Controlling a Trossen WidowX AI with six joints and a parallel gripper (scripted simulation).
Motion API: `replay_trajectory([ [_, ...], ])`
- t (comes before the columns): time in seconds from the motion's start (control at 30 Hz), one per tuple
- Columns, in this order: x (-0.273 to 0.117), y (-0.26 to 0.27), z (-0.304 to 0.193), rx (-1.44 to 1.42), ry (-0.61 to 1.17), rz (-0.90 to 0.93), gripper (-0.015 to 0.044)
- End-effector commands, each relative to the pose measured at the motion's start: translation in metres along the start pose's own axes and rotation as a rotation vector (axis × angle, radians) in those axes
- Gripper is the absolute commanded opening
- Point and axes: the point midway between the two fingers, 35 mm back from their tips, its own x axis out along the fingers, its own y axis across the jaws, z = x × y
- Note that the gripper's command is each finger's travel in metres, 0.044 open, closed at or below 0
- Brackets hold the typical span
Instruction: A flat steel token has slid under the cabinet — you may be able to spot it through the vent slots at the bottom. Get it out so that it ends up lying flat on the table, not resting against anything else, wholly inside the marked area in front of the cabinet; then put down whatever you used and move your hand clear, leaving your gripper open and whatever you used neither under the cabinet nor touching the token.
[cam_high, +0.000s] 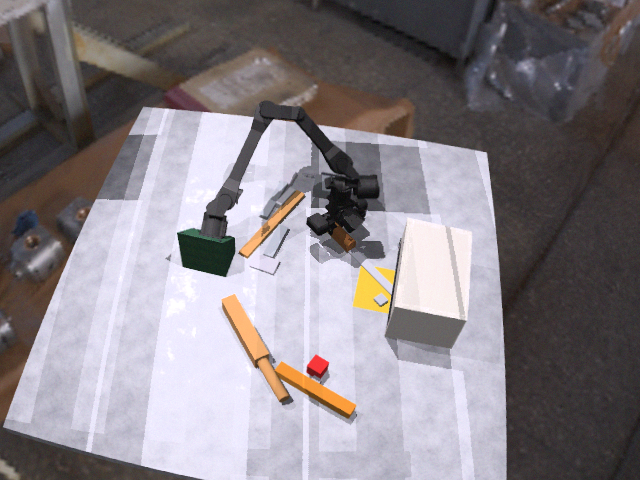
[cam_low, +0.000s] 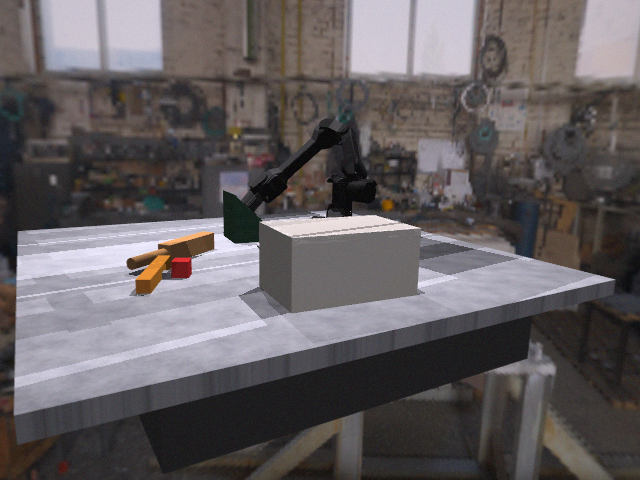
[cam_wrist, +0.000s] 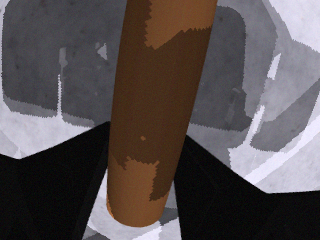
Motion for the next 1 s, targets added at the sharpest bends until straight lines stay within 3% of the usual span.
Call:
replay_trajectory([
  [0.0,0.000,0.001,0.009,-0.004,-0.004,0.002,0.0000],
  [0.97,0.000,0.002,0.050,-0.005,-0.006,0.002,0.0000],
])
